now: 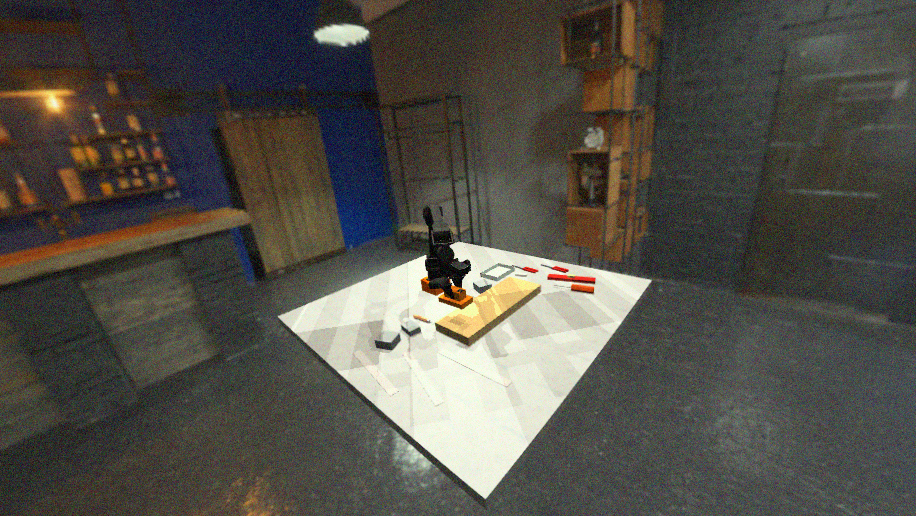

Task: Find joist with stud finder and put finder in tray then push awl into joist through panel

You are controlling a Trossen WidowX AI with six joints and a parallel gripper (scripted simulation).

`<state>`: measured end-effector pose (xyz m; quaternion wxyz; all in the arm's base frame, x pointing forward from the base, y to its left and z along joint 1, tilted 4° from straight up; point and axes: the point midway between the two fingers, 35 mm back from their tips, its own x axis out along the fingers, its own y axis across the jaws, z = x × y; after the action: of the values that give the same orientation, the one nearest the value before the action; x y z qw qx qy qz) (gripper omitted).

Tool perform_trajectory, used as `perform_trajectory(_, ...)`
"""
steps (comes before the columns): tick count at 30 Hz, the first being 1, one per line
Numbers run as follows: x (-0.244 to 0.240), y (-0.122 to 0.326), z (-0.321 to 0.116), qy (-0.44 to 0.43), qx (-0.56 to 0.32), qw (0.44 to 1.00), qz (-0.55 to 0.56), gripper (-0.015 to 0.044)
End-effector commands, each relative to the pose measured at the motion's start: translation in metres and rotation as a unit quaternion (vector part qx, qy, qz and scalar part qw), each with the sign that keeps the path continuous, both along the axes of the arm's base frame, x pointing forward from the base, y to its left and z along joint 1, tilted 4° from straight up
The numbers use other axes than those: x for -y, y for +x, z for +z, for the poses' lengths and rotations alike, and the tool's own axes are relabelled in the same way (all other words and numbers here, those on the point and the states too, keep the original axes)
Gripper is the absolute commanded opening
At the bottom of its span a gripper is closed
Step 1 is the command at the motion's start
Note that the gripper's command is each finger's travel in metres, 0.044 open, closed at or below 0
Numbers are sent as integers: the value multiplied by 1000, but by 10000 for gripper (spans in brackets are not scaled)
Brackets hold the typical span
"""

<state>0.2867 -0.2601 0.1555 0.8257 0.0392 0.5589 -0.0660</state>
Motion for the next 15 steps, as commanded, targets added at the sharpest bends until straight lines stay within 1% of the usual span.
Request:
perform_trajectory(1,12,14,0,0,3,1000,-21,0)
perform_trajectory(7,13,16,-2,0,3,1000,-23,0)
perform_trajectory(15,14,18,-15,0,3,1000,-23,0)
